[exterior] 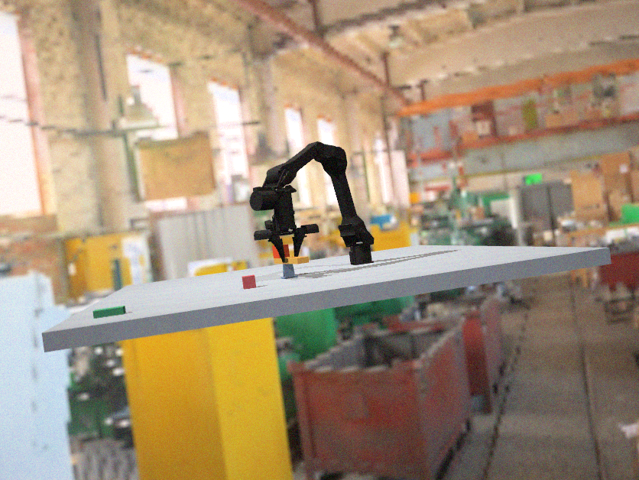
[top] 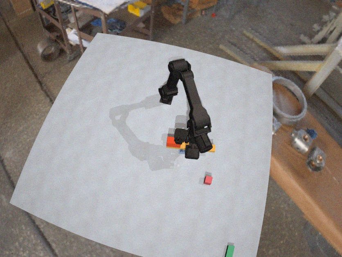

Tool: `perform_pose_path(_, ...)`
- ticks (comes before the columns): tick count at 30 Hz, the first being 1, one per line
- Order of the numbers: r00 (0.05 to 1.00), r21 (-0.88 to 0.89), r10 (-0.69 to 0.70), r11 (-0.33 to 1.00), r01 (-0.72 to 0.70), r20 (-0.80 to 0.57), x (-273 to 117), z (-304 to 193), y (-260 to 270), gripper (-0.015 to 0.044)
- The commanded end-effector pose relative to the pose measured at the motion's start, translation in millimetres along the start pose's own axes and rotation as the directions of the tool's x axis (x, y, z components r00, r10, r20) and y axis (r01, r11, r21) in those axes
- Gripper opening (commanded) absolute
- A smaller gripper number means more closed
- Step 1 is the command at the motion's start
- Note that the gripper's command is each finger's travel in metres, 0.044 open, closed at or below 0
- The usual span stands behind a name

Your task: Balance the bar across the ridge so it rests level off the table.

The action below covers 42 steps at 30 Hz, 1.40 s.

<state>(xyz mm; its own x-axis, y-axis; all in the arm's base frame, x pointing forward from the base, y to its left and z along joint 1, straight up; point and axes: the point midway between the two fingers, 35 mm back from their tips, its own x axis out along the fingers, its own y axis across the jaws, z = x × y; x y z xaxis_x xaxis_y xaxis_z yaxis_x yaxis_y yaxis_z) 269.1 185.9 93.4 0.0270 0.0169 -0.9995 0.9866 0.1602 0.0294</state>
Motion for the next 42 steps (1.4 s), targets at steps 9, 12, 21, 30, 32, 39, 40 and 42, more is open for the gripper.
perform_pose_path(9,1.0,0.0,0.0,1.0,0.0,0.0,0.1,0.1,0.0,0.0173)
perform_pose_path(12,1.0,0.0,0.0,1.0,0.0,0.0,0.1,0.1,0.0,0.0185)
perform_pose_path(21,1.0,0.0,0.0,1.0,0.0,0.0,0.1,0.1,0.0,0.0185)
perform_pose_path(30,1.0,0.0,0.0,1.0,0.0,0.0,0.1,0.1,0.0,0.0421)
perform_pose_path(32,1.0,0.0,0.0,1.0,0.0,0.0,0.1,0.1,0.0,0.044)
perform_pose_path(39,1.0,0.0,0.0,1.0,0.0,0.0,-56.2,-2.1,4.7,0.044)
perform_pose_path(40,1.0,0.0,0.0,1.0,0.0,0.0,-68.9,-1.9,4.2,0.044)
perform_pose_path(42,1.0,0.0,0.0,1.0,0.0,0.0,-91.8,-0.7,1.8,0.044)
